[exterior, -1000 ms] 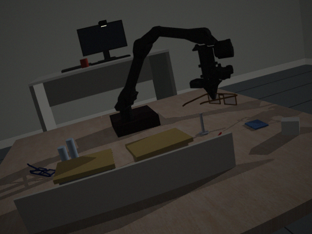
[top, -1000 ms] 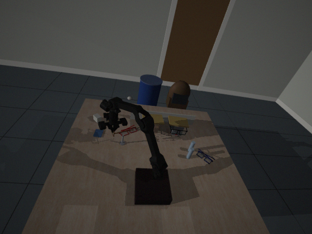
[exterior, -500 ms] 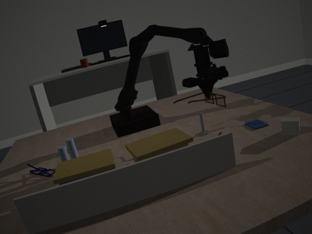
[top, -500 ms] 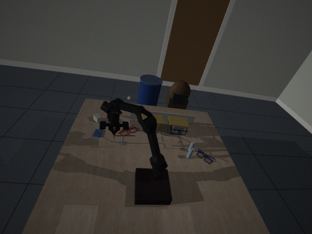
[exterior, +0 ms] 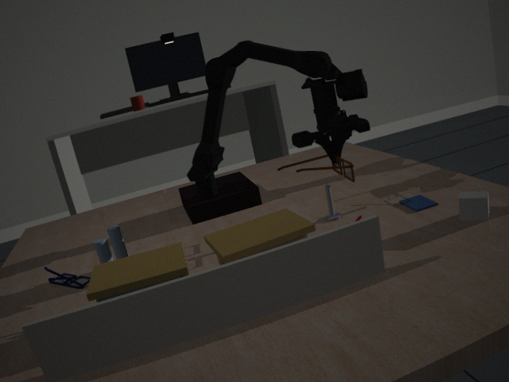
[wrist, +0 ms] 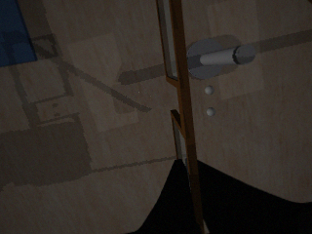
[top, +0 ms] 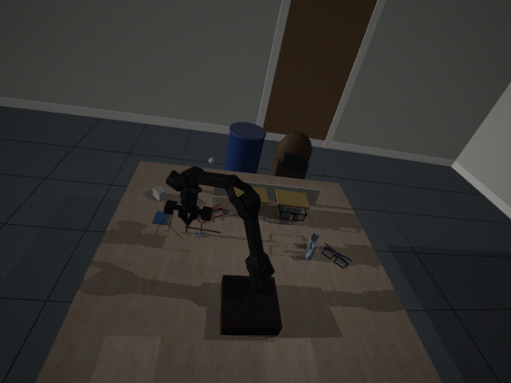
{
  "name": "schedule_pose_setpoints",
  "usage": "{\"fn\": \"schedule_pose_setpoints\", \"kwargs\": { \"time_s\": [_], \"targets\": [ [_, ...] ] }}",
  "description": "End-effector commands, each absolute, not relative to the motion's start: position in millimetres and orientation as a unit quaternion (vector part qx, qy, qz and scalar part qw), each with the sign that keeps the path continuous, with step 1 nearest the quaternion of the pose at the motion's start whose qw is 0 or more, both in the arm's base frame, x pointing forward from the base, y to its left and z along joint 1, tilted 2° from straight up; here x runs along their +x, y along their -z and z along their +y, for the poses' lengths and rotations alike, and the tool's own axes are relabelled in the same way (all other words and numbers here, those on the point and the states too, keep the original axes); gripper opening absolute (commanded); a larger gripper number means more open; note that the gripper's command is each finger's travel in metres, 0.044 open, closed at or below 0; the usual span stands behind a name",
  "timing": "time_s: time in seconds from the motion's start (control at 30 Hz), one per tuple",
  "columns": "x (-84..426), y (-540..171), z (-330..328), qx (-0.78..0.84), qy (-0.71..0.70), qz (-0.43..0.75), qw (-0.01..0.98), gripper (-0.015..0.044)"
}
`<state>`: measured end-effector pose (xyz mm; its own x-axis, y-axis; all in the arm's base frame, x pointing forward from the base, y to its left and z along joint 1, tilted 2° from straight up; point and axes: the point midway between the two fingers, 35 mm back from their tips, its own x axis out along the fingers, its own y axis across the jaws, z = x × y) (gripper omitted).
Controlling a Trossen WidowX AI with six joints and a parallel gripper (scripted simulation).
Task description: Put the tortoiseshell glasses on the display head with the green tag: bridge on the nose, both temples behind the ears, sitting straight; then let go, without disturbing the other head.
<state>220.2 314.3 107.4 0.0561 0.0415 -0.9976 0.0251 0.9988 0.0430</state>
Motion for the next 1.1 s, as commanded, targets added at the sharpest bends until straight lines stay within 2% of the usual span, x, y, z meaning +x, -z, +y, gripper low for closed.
{"fn": "schedule_pose_setpoints", "kwargs": {
  "time_s": [0.0, 0.2, 1.07],
  "targets": [
    [221, -87, 313, 0.023, 0.001, 0.687, 0.726, 0.0],
    [221, -60, 313, 0.023, 0.001, 0.687, 0.726, 0.0],
    [209, -58, 324, 0.023, 0.001, 0.688, 0.726, 0.0]
  ]
}}
